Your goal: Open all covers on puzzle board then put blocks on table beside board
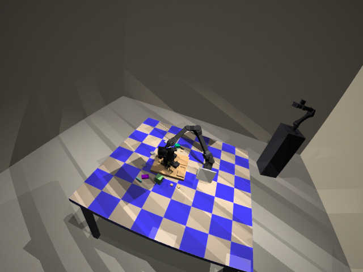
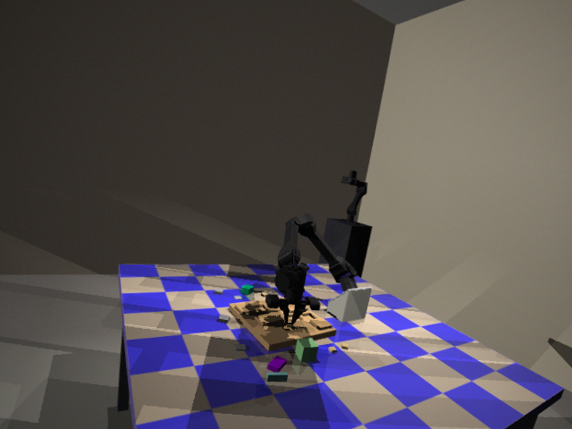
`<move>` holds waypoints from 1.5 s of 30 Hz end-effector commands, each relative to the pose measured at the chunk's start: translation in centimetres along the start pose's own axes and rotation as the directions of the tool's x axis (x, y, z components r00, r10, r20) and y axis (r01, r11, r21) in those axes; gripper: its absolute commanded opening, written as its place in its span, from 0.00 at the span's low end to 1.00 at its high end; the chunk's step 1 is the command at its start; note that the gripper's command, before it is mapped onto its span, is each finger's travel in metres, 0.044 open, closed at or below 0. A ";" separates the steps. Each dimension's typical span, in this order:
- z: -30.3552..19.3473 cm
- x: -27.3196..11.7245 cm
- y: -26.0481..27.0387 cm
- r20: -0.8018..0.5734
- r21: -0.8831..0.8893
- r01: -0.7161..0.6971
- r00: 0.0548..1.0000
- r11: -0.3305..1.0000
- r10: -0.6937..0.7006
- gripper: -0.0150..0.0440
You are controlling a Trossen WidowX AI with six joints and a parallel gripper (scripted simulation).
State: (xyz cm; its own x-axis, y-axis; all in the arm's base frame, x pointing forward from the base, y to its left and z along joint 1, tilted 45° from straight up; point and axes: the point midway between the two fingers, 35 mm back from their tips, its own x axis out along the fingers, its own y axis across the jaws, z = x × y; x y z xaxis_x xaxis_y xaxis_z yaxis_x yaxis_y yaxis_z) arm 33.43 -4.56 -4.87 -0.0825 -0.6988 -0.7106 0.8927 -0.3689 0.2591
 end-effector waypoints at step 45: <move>0.2 -8.1 0.2 -0.010 0.006 -0.004 1.000 1.000 0.005 0.39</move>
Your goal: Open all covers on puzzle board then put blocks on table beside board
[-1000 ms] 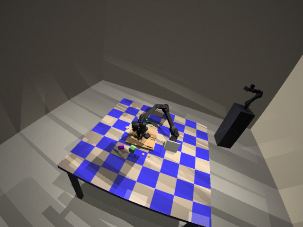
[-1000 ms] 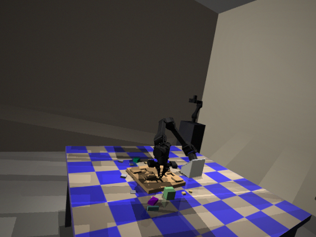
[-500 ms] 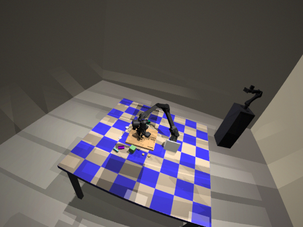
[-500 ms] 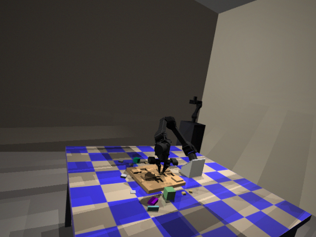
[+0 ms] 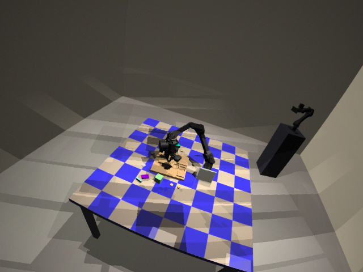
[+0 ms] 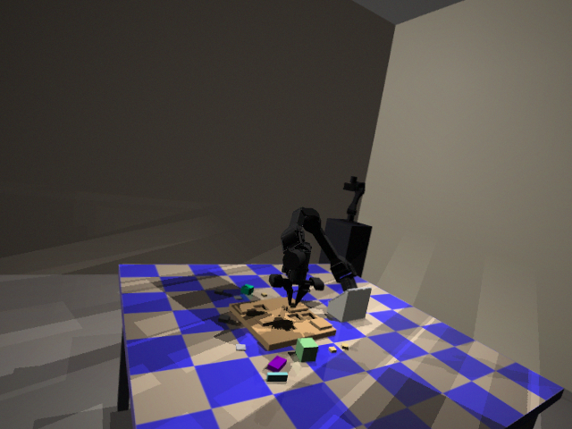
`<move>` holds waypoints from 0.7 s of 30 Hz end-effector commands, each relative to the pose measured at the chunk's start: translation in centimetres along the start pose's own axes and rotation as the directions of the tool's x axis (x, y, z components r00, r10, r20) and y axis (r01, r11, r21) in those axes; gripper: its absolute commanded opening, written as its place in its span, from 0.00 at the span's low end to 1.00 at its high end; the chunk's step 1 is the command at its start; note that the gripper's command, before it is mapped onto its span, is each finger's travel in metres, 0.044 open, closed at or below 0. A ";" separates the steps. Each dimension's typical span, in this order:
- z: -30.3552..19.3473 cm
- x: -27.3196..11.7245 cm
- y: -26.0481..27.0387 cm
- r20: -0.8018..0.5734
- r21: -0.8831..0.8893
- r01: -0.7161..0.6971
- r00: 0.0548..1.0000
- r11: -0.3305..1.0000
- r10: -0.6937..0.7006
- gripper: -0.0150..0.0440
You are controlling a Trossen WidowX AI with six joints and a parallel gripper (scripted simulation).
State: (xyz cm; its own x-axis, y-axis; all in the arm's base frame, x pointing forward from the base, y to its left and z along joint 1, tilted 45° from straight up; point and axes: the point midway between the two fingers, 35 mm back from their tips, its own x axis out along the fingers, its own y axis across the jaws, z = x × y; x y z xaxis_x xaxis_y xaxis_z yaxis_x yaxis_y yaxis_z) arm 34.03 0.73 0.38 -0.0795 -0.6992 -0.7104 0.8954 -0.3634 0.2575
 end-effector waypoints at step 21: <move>8.3 -0.7 3.1 -0.042 0.006 0.014 0.999 1.000 -0.014 0.39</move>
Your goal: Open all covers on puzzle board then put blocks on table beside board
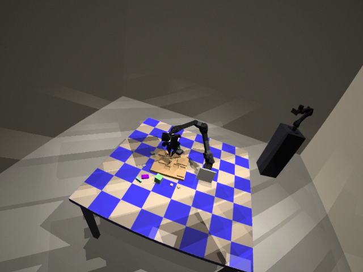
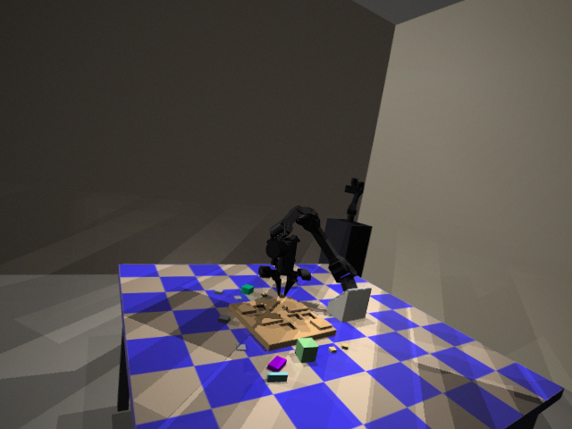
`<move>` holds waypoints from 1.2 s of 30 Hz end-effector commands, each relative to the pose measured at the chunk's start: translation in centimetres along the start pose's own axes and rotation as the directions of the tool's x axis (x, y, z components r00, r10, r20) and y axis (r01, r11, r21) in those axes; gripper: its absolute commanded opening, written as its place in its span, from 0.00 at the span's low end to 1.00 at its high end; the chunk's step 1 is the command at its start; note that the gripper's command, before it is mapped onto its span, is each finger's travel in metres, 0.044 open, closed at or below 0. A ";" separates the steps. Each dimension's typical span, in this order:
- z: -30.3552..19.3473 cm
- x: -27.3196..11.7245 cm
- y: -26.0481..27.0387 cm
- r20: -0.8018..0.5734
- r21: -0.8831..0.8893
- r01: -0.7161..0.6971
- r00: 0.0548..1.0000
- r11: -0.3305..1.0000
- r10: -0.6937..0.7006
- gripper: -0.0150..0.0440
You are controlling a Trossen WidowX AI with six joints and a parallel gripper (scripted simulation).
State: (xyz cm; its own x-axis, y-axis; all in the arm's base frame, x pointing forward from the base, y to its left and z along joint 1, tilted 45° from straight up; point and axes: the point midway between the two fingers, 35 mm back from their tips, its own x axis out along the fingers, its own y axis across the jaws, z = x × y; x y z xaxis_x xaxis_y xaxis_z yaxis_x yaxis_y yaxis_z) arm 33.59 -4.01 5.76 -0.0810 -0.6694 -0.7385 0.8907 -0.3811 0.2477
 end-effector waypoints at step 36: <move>15.9 -0.5 0.2 -0.012 0.000 -0.013 1.000 1.000 0.013 0.39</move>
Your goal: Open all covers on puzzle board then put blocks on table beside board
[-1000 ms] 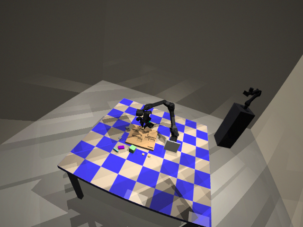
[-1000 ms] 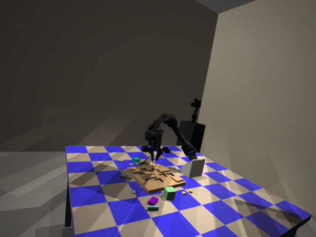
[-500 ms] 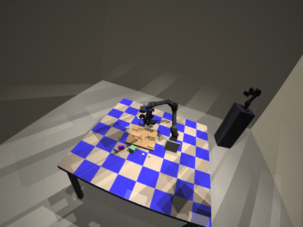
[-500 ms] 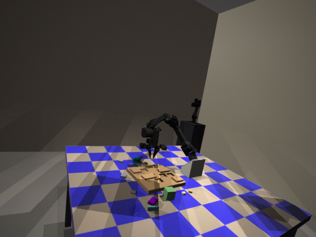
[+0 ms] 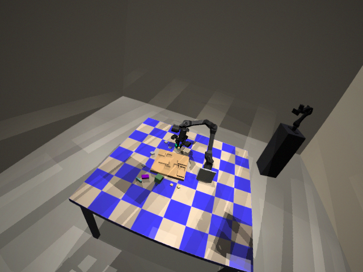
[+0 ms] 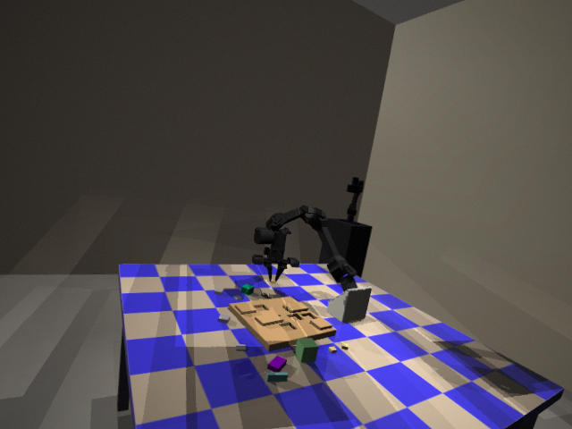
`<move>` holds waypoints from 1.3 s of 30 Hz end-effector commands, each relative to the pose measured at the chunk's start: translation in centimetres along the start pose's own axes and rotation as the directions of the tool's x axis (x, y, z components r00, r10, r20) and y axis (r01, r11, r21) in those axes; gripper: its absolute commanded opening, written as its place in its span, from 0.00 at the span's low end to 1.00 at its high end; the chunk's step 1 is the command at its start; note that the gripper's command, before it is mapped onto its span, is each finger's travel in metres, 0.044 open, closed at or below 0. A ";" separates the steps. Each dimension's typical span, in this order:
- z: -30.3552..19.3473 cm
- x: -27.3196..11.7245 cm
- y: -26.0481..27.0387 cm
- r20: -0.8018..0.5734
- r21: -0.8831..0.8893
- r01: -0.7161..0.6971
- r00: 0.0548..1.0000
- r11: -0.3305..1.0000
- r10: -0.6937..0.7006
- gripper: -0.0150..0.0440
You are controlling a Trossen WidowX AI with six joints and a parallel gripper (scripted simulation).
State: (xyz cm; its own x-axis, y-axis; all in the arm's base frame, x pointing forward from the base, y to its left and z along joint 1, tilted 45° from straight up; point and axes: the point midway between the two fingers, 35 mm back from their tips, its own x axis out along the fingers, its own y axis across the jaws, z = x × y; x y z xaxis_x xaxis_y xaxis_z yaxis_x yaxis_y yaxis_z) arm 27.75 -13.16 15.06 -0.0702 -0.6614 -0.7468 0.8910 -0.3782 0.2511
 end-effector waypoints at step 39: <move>11.5 -0.2 -4.9 0.056 0.001 -0.019 0.998 1.000 0.018 0.39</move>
State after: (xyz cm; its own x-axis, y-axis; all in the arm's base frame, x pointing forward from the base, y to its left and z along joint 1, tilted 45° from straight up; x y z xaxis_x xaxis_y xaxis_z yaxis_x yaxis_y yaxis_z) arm 18.35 -18.40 21.19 -0.0829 -0.7021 -0.7073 0.8917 -0.3691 0.2619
